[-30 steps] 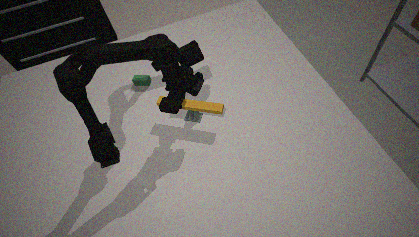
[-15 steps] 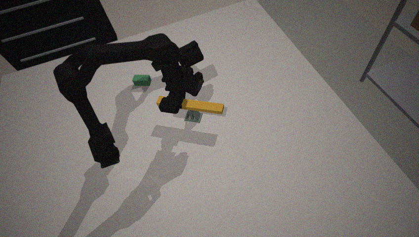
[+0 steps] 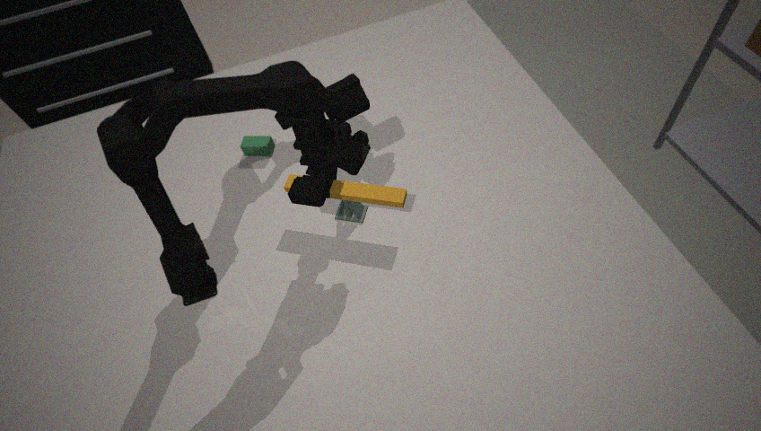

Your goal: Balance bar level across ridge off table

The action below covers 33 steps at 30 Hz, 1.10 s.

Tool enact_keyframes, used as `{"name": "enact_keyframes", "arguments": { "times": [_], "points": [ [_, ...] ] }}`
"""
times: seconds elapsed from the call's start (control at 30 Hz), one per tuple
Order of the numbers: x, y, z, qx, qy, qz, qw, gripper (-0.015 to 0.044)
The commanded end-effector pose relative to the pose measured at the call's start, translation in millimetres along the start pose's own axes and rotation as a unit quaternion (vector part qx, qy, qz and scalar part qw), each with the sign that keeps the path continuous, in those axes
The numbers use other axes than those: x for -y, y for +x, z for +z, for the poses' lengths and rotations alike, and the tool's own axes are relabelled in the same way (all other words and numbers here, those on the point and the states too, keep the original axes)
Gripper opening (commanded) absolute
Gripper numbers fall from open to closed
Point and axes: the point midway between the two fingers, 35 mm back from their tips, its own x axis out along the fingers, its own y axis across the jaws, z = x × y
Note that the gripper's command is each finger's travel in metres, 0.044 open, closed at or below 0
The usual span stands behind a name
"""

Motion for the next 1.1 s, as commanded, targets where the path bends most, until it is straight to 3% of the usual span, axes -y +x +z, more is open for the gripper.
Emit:
{"name": "enact_keyframes", "arguments": {
  "times": [0.0, 0.17, 0.5, 0.63, 0.9, 1.07],
  "points": [
    [0, 0, 0, 0.0, 0.0, 0.0, 1.0, 0.0185],
    [0, 0, 0, 0.0, 0.0, 0.0, 1.0, 0.0185],
    [0, 0, 0, 0.0, 0.0, 0.0, 1.0, 0.044],
    [-1, -7, 1, 0.001, 0.0, 0.001, 1.0, 0.044],
    [0, -93, 0, 0.007, 0.0, 0.007, 1.0, 0.044],
    [1, -100, -1, 0.007, 0.0, 0.008, 1.0, 0.044]
  ]
}}
